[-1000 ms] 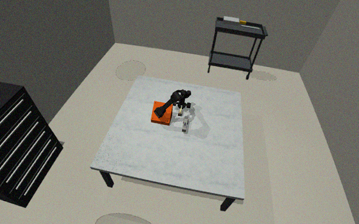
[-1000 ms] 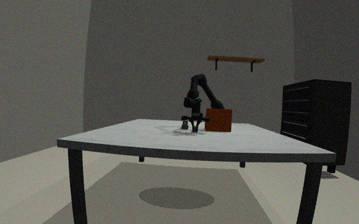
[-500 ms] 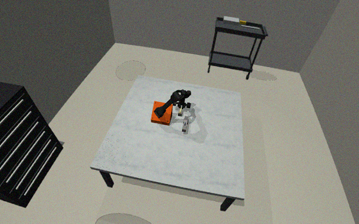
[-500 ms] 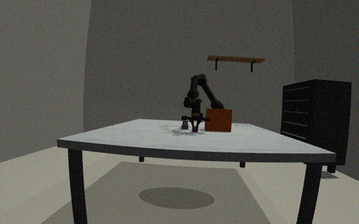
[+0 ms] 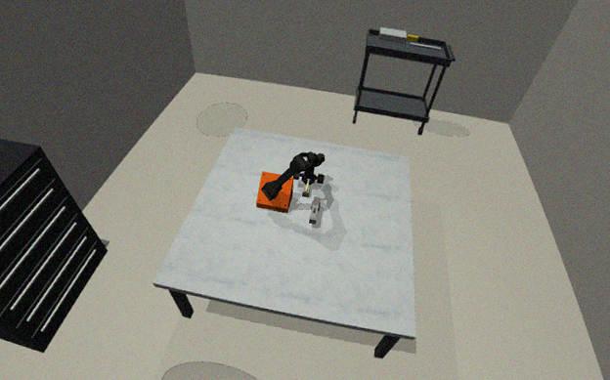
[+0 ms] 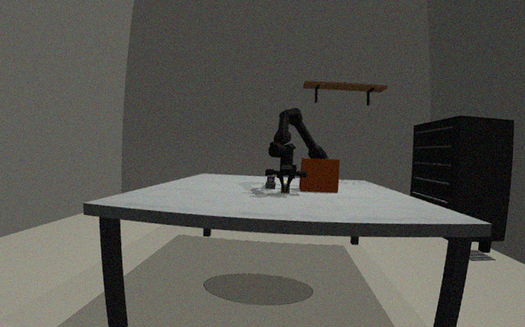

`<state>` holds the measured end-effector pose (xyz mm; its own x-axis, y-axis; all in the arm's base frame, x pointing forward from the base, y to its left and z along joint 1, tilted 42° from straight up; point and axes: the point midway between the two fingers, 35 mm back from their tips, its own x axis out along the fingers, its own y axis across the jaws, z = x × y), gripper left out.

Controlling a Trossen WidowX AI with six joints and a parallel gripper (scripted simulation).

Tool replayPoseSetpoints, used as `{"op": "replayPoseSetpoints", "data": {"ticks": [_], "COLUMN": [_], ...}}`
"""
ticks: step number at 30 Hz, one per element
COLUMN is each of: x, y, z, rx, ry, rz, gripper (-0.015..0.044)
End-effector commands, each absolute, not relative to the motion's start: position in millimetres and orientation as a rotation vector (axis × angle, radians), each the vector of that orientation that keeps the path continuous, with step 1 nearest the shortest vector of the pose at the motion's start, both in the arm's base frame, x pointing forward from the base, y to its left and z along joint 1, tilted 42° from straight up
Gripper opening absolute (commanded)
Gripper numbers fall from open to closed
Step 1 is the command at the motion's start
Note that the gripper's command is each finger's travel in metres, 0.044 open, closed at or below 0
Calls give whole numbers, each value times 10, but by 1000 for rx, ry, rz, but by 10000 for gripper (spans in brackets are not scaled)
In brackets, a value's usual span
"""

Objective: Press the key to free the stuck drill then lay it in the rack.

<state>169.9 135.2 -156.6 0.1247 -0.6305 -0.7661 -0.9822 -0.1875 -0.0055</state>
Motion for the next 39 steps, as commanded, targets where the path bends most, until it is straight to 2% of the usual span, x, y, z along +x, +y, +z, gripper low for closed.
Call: {"op": "replayPoseSetpoints", "data": {"ticks": [1,17,39], "x": [1699,1699,1641], "y": [1352,1352,1916], "z": [-1566,-1566,-988], "rx": [-1883,-1883,-1877], "ry": [1553,1553,1525], "rz": [873,873,850], "gripper": [26,440,440]}}
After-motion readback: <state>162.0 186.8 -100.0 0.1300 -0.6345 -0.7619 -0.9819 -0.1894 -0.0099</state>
